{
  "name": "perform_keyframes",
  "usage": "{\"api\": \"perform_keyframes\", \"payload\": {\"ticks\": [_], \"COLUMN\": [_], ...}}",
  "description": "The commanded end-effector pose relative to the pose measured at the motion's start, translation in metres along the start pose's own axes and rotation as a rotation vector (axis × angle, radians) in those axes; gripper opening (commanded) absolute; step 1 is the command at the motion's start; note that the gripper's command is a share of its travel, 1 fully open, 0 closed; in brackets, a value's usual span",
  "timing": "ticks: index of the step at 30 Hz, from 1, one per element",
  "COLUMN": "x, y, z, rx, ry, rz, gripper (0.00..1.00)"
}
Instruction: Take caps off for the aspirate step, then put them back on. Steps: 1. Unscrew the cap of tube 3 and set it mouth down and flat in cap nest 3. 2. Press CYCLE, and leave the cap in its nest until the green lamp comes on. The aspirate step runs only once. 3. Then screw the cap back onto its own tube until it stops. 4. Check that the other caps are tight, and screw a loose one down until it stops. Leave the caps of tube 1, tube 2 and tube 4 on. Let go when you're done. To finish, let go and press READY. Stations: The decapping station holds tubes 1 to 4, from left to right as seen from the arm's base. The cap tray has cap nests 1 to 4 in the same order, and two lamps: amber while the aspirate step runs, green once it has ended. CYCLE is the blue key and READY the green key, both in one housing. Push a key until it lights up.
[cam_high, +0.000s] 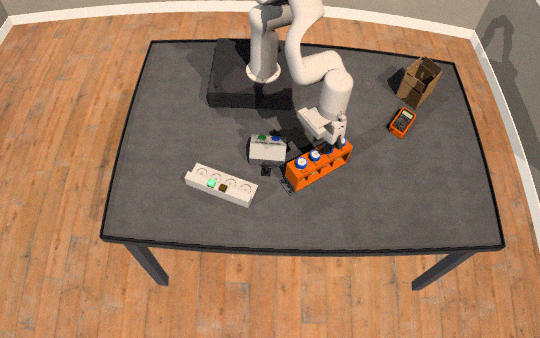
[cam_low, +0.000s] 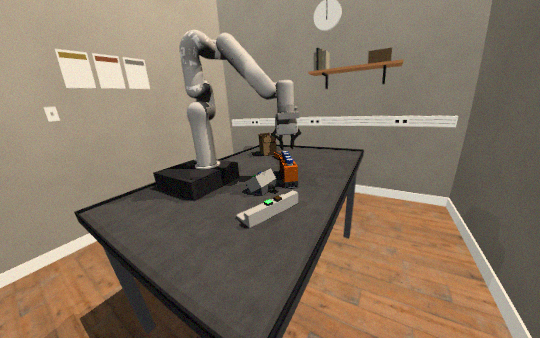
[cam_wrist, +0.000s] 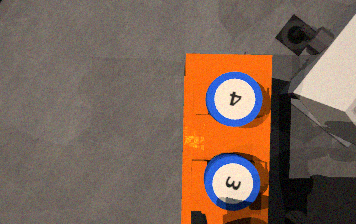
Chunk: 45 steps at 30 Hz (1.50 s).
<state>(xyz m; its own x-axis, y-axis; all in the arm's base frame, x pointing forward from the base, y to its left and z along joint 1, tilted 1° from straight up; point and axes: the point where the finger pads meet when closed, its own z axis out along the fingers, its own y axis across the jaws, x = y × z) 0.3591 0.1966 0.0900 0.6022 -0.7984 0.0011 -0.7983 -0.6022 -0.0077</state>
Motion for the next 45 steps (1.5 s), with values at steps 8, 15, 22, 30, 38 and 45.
{"api": "perform_keyframes", "payload": {"ticks": [8, 15, 22, 30, 38, 45], "x": [0.073, 0.073, 0.073, 0.073, 0.073, 0.073], "y": [0.000, 0.000, 0.000, 0.000, 0.000, 0.000], "z": [-0.002, -0.002, 0.013, 0.034, 0.034, 0.037], "rx": [0.002, 0.002, 0.002, 0.002, 0.002, 0.002], "ry": [0.007, 0.007, 0.007, 0.007, 0.007, 0.007], "rz": [-0.217, -0.217, -0.217, -0.217, -0.217, -0.217], "gripper": [0.46, 0.46, 0.46, 0.46, 0.46, 0.46]}}
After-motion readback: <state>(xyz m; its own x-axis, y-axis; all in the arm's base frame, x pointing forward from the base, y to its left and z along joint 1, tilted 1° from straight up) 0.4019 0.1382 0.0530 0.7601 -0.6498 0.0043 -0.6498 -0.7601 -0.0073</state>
